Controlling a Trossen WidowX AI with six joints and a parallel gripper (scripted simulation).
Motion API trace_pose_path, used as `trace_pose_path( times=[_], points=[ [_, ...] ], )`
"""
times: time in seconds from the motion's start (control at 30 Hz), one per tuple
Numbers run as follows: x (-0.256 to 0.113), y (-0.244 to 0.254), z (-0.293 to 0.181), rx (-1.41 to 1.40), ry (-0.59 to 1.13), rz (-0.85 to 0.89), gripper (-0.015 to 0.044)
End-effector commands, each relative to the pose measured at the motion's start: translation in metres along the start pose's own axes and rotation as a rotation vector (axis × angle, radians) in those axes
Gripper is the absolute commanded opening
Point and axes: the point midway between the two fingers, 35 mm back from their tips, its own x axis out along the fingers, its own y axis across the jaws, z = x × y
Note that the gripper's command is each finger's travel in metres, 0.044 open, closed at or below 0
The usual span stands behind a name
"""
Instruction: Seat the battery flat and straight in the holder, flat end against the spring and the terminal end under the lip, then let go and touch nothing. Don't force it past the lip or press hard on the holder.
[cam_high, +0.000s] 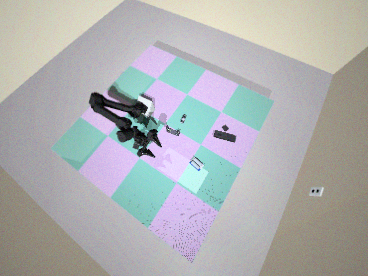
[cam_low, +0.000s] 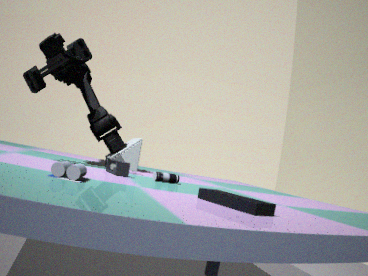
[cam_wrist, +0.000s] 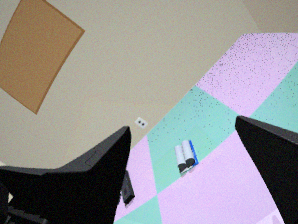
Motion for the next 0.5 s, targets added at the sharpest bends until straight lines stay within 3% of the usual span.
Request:
trace_pose_path(
  times=[0.0, 0.17, 0.47],
  points=[
    [0.002, 0.001, -0.002, -0.006, 0.012, 0.001, 0.0374],
    [0.036, 0.028, -0.066, -0.194, 0.317, 0.05, 0.0245],
    [0.043, 0.093, -0.198, -0.746, 0.882, 0.298, 0.0245]
  ],
)
